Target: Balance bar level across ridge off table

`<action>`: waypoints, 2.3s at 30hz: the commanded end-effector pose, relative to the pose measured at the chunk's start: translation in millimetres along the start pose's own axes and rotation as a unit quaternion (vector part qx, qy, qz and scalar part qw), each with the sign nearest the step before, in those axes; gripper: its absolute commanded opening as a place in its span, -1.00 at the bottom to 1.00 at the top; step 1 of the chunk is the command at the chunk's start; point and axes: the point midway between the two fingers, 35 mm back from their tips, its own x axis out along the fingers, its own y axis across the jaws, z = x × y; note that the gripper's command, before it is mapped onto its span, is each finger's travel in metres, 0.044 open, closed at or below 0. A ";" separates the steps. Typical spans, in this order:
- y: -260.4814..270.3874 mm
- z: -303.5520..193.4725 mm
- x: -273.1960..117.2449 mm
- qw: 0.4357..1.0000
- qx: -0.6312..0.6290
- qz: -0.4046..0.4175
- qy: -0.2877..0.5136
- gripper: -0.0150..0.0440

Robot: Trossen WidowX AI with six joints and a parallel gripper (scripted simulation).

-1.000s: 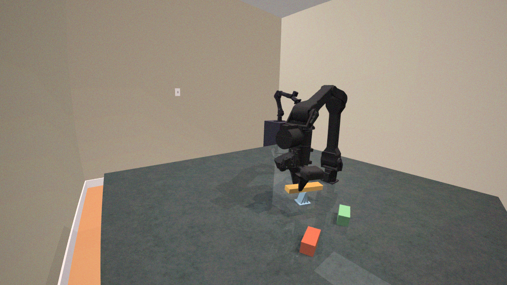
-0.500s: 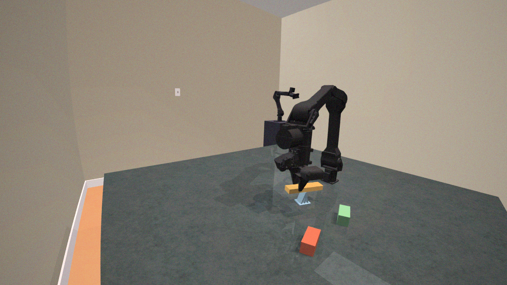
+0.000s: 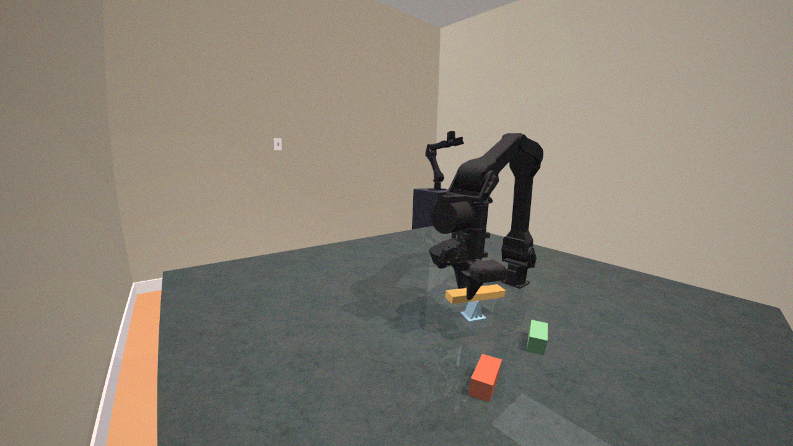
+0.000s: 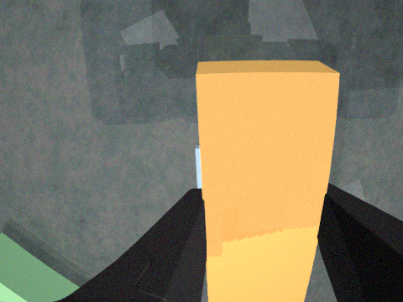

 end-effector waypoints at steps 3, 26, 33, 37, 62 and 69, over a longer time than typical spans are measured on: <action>0.3 0.3 1.7 1.000 0.001 0.001 0.000 -0.49; 0.4 0.6 0.8 1.000 0.001 0.001 0.000 -0.49; 0.4 0.6 0.8 1.000 0.001 0.001 0.000 -0.49; 0.2 0.4 0.4 1.000 0.000 0.000 0.000 -0.49; 0.2 0.4 0.4 1.000 0.000 0.000 0.000 -0.49; 0.2 0.4 0.4 1.000 0.000 0.000 0.000 0.04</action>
